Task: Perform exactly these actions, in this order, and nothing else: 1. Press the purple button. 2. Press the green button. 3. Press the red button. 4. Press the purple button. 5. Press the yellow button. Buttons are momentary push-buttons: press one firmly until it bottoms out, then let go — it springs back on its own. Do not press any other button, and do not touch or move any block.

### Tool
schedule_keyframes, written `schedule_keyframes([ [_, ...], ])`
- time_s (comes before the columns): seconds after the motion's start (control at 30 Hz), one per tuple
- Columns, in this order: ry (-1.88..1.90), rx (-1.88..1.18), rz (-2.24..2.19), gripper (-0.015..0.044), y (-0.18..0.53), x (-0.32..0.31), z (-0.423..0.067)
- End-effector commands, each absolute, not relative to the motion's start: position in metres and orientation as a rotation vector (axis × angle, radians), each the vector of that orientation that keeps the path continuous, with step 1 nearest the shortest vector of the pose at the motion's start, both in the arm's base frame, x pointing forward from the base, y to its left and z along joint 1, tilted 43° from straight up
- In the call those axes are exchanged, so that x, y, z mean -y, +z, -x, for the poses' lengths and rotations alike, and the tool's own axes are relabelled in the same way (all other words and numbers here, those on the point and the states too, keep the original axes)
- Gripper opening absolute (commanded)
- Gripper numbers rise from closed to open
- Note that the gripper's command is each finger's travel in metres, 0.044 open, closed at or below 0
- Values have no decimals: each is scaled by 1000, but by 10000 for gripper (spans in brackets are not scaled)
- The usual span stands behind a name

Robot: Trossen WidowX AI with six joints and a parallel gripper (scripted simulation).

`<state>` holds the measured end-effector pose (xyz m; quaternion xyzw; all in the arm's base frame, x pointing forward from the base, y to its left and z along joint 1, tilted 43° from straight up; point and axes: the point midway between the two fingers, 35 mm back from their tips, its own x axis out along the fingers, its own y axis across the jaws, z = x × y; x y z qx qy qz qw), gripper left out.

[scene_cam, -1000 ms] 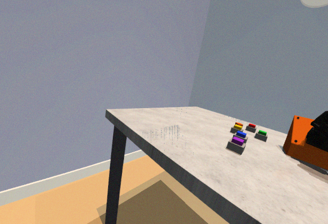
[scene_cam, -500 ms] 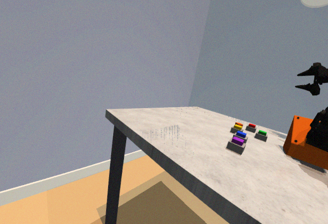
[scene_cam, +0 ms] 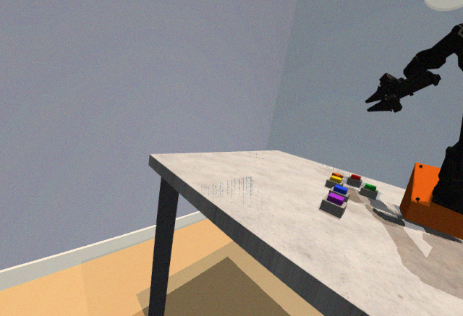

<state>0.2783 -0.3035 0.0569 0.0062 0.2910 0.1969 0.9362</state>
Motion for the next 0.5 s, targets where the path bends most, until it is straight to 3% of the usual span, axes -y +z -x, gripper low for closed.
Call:
schedule_keyframes([
  [0.0, 493, -682, -137, 400, 79, 244, -311],
  [0.23, 610, -846, -292, 400, 114, 145, -340],
  [0.47, 689, -1054, -413, 400, 146, 40, -334],
])
